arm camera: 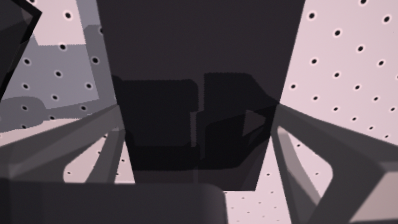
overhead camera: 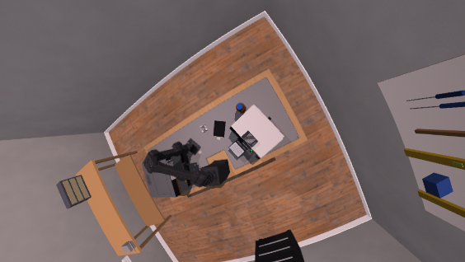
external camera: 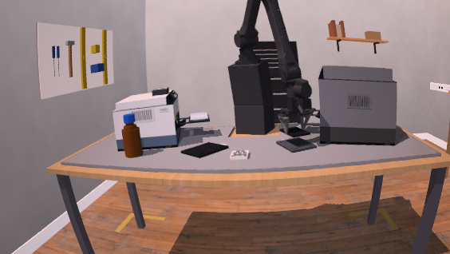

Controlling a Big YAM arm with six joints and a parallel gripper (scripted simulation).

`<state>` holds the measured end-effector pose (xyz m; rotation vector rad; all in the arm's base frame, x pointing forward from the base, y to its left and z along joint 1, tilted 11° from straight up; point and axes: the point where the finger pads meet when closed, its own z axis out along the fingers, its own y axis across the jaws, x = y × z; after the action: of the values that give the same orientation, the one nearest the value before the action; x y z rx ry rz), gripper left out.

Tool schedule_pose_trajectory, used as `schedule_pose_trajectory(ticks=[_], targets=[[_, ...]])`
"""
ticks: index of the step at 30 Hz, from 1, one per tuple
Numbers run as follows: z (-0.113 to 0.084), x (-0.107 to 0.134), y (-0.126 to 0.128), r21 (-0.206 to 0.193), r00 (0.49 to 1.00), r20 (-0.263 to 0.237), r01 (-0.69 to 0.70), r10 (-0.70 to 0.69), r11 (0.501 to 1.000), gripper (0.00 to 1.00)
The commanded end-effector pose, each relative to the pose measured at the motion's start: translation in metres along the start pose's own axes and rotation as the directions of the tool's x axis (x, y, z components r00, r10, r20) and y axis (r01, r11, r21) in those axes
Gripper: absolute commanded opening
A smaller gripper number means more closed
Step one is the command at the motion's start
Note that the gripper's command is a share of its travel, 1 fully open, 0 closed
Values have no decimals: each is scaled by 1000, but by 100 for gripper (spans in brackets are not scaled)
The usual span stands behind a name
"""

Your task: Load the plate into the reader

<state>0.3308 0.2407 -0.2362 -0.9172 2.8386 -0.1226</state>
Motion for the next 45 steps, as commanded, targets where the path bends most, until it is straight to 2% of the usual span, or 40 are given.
schedule_pose_trajectory(ticks=[1,8,10,17,22,25,34,37,45], targets=[[-11,-4,6,-4,1000,9,29,-29,1000,85],[-8,-20,8,-5,999,45,27,-27,1000,85],[-8,-20,8,-5,999,45,27,-27,1000,85],[4,2,-2,0,1000,1,7,-7,1000,85],[8,-8,-3,0,1000,18,0,0,1000,85],[4,-17,-4,-1,999,37,-4,4,1000,85],[-4,-8,5,-3,1000,16,26,-26,1000,85],[2,-15,8,-4,999,30,27,-27,1000,85],[10,-3,9,-4,999,12,31,-31,1000,85]])
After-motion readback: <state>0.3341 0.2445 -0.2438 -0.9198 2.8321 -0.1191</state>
